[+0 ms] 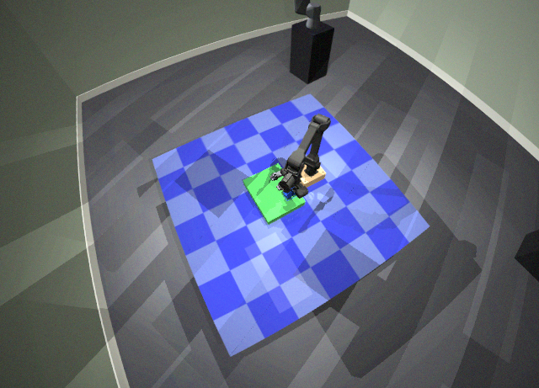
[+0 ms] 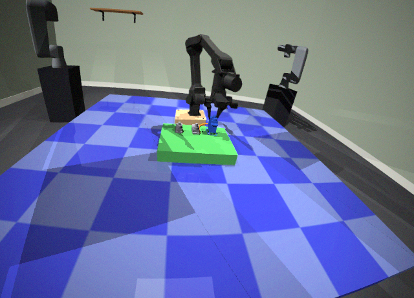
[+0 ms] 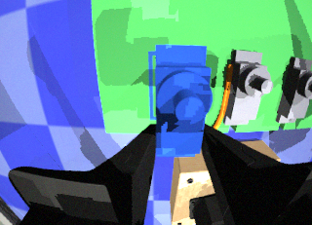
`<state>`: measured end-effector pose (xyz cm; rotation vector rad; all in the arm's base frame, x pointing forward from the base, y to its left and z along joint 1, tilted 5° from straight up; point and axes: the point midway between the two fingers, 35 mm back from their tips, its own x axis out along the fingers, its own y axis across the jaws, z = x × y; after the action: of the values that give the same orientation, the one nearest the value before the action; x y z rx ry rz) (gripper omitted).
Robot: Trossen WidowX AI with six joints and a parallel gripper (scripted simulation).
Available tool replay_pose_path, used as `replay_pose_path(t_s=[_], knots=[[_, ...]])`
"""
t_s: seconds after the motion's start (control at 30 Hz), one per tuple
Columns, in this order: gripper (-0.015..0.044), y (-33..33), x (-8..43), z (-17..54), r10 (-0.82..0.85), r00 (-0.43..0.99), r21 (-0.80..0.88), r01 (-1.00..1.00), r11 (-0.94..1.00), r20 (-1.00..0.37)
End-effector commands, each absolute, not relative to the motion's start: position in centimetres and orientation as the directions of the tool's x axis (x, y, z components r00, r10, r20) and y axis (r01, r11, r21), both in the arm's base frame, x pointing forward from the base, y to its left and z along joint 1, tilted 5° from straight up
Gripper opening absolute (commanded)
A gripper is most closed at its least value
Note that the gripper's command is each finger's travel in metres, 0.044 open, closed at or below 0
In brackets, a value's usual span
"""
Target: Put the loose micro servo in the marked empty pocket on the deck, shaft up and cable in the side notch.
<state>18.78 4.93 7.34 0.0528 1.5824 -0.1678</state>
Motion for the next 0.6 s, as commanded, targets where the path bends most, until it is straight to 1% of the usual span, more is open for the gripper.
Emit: replay_pose_path(t_s=[0.0, 0.57], knots=[[0.0, 5.0, 18.8, 7.1, -0.068, -0.019, -0.07, 0.141, 0.988, -0.998], [0.0, 4.9, 18.8, 5.5, -0.068, -0.02, -0.07, 0.141, 0.988, -0.997]])
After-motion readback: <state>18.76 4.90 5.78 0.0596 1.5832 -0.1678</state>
